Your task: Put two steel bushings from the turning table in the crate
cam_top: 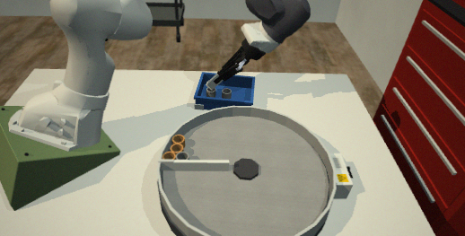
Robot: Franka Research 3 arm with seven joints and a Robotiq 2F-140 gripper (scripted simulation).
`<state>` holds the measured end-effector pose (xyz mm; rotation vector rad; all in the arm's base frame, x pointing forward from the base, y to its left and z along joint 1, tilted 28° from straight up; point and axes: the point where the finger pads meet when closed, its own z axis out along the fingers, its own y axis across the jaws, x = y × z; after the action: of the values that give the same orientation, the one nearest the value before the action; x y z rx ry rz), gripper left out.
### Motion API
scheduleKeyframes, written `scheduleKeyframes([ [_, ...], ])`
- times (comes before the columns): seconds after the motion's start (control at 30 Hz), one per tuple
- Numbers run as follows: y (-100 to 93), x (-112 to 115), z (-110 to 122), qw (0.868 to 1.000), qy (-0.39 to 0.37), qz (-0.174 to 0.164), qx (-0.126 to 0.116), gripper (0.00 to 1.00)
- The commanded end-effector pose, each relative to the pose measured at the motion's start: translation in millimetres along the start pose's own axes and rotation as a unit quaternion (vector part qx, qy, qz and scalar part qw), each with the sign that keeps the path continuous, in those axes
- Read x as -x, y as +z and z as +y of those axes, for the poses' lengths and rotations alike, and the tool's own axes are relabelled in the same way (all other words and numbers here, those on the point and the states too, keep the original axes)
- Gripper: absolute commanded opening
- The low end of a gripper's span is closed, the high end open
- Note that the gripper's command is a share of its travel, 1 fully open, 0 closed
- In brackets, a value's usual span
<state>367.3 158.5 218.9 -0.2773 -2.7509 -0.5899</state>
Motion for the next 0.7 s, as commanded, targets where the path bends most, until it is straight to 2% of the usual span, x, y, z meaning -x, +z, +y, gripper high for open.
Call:
scheduleKeyframes([
  [0.0, 0.7, 0.4, -0.5, 1.0, 0.005, 0.0, 0.002, 0.0],
  [0.5, 0.7, 0.4, -0.5, 1.0, 0.005, 0.0, 0.002, 0.0],
  [0.53, 0.7, 0.4, -0.5, 1.0, 0.005, 0.0, 0.002, 0.07],
  [0.67, 0.7, 0.4, -0.5, 1.0, 0.005, 0.0, 0.002, 0.07],
])
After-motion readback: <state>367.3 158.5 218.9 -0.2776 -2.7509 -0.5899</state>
